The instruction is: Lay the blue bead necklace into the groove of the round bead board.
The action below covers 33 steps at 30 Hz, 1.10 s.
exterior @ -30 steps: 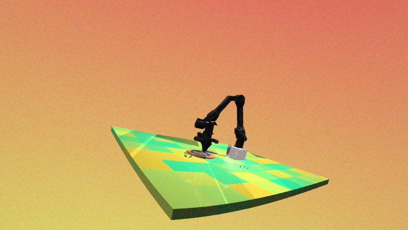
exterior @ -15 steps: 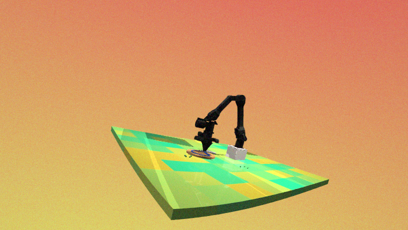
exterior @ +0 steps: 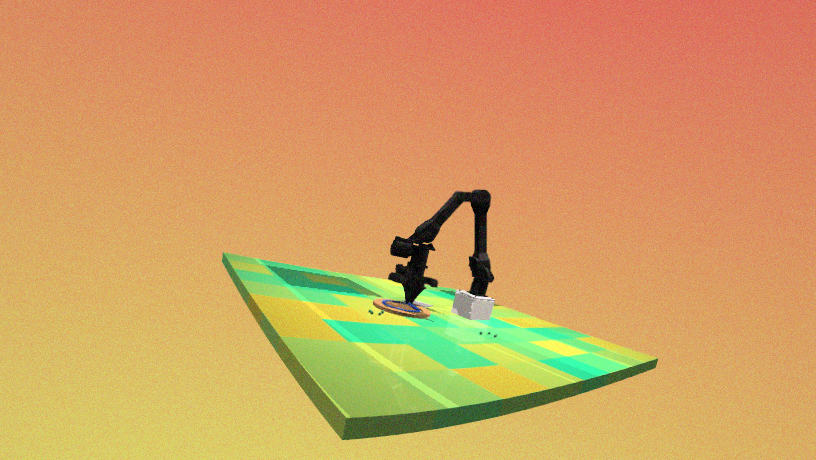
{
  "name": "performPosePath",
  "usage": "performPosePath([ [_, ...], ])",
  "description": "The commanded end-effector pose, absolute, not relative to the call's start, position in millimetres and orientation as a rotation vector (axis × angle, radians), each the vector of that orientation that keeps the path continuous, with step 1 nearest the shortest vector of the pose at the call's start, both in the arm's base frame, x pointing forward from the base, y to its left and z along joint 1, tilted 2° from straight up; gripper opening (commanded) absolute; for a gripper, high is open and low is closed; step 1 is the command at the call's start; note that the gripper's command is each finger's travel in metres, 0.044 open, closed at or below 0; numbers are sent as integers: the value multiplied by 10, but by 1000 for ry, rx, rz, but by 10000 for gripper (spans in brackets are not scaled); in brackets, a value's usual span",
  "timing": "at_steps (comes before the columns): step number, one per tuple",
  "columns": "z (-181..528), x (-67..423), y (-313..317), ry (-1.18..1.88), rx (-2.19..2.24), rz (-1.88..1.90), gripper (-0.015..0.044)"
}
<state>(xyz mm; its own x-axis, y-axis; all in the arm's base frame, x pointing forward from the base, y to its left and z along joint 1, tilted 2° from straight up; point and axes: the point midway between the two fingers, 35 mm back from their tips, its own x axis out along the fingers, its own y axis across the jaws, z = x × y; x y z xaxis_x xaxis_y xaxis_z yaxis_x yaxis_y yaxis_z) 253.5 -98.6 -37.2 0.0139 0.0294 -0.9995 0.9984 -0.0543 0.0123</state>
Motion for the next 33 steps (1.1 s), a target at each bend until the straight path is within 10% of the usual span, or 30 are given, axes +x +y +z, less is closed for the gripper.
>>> performPosePath([
  [1, -364, 2540, -988, 1193, 1278, -1224, 157],
  [12, -356, 2531, -985, 1197, 1276, -1226, 440],
  [33, -309, 2542, -968, 1231, 1218, -1170, 387],
])
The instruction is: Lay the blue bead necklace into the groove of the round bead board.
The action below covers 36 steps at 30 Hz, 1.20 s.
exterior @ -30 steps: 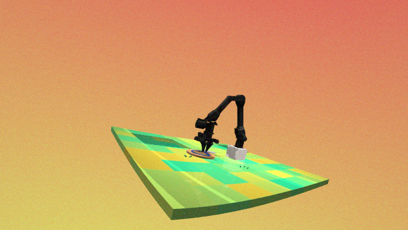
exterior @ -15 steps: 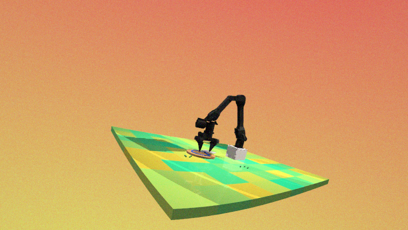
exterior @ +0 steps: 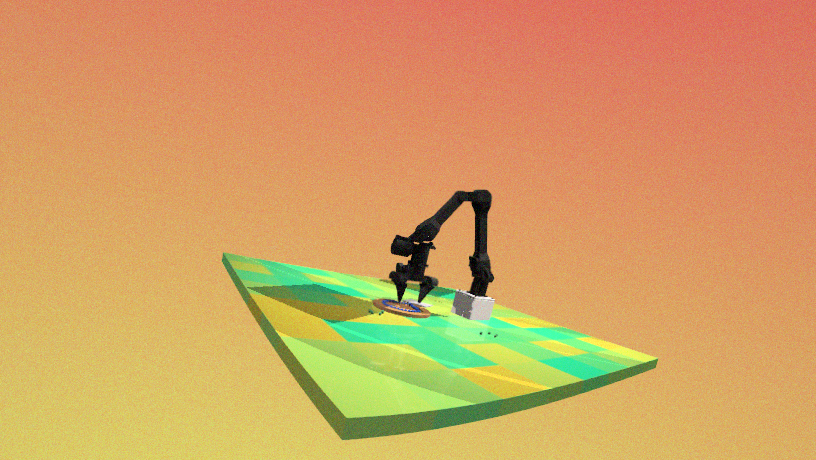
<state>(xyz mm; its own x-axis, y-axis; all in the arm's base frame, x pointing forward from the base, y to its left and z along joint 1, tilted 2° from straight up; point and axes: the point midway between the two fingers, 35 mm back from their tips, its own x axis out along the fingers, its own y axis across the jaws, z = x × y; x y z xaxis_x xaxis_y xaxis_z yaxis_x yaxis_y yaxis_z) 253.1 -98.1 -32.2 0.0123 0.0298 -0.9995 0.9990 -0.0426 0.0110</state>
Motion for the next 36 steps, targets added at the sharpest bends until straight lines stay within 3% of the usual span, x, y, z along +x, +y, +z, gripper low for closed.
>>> performPosePath([
  [1, -299, 2554, -946, 1271, 1149, -1101, 361],
  [10, -184, 2678, -695, 1534, 383, -332, 125],
  [14, -132, 2723, -578, 1557, 58, -10, 120],
  [36, 6, 2810, -258, 1374, -813, 849, 120],
])
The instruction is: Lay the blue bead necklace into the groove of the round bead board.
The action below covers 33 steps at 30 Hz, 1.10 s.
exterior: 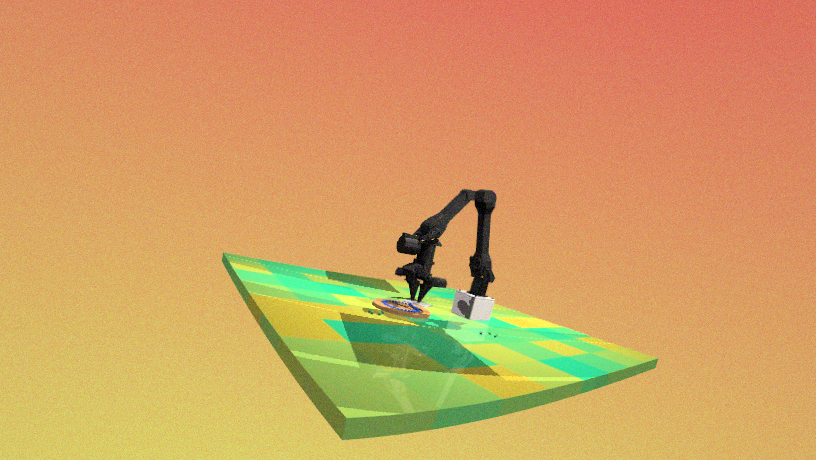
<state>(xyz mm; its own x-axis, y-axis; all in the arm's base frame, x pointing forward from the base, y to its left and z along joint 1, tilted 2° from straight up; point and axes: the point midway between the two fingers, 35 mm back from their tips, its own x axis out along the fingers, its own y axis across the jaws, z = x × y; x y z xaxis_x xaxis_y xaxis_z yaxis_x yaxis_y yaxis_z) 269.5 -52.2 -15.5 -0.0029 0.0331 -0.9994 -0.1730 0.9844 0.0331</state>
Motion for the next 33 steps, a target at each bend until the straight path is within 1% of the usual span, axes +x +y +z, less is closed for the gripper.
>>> performPosePath([
  [1, 12, 2813, -246, 1357, -851, 886, 120],
  [7, 33, 2822, -196, 1261, -1043, 1072, 120],
  [29, 33, 2822, -196, 1261, -1043, 1073, 120],
  [33, -80, 2824, -192, 1261, -1043, 1073, 120],
])
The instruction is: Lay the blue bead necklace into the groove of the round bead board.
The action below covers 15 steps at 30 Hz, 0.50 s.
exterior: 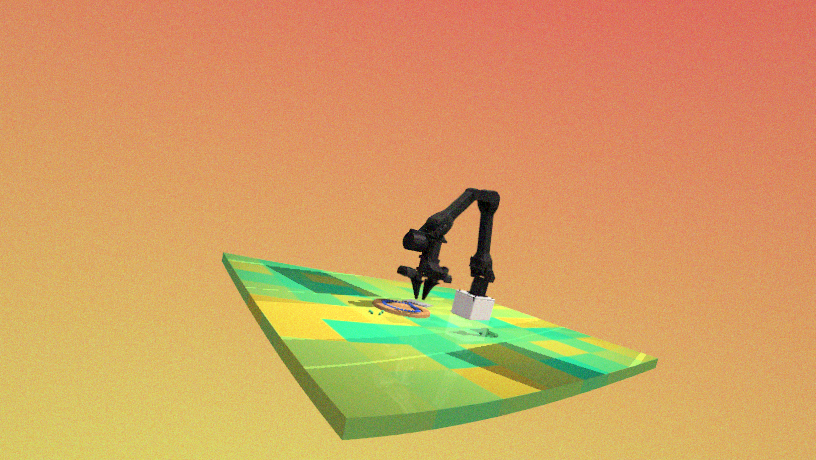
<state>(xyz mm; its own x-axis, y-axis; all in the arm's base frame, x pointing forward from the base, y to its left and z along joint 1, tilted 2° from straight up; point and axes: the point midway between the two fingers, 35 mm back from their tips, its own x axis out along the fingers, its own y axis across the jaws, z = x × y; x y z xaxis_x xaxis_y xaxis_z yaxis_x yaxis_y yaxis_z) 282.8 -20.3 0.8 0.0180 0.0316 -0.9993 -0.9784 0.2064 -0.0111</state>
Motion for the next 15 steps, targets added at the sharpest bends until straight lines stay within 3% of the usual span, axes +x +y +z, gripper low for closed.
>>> performPosePath([
  [1, -115, 2823, -191, 1261, -1043, 1073, 120],
  [15, -183, 2839, -193, 1261, -1043, 1066, 120],
])
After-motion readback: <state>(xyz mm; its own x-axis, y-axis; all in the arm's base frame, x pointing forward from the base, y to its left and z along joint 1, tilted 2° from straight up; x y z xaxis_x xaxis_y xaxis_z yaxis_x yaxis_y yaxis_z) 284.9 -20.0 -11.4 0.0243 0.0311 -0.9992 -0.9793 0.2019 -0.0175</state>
